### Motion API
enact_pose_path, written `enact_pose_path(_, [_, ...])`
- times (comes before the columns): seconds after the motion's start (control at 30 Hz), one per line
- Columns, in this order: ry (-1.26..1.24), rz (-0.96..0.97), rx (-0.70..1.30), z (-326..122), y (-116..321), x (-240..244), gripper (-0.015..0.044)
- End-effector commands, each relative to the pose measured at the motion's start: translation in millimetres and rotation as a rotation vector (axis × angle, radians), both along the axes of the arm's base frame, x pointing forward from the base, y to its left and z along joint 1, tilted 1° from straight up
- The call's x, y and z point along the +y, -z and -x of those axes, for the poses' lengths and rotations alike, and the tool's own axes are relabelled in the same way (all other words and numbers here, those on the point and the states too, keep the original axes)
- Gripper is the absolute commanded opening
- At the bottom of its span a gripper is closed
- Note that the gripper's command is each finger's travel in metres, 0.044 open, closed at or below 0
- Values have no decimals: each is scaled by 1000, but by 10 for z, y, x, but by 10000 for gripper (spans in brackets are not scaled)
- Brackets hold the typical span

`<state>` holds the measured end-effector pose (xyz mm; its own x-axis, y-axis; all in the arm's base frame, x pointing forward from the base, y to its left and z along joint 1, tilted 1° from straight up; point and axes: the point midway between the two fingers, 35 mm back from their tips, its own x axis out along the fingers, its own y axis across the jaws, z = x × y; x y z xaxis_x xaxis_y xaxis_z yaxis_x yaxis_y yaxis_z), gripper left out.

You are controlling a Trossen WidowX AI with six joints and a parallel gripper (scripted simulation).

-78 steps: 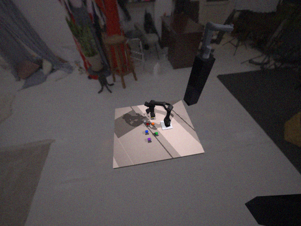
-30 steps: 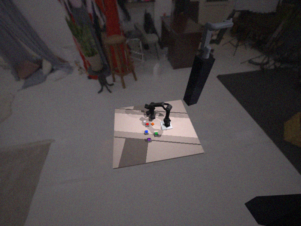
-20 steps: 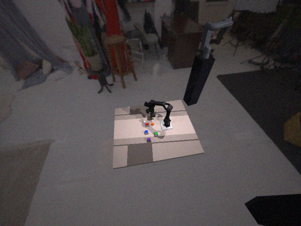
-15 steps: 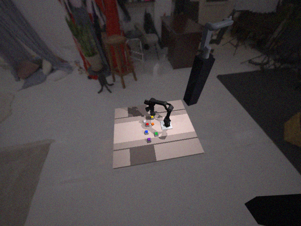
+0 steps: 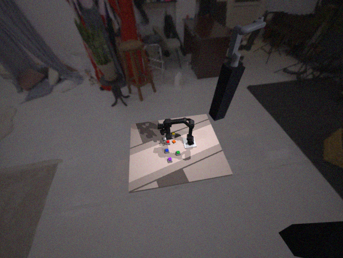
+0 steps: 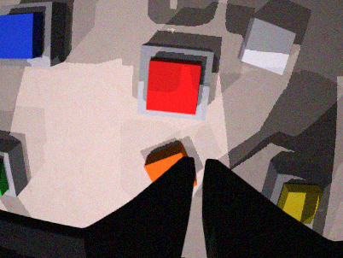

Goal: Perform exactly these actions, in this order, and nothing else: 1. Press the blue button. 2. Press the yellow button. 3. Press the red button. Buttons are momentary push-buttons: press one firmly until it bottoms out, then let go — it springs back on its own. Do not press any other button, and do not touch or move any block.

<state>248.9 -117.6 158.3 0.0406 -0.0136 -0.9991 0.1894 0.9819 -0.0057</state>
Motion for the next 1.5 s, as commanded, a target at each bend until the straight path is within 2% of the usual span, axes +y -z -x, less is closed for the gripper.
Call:
enact_pose_path(0.0, [14,3,-3,-105,-20,129,20])
enact_pose_path(0.1, [14,3,-3,-117,60,124,20])
enact_pose_path(0.27, [14,3,-3,-133,577,118,20])
enact_pose_path(1.13, [14,3,-3,-146,931,113,20])
enact_pose_path(1.47, [14,3,-3,-145,941,113,20])
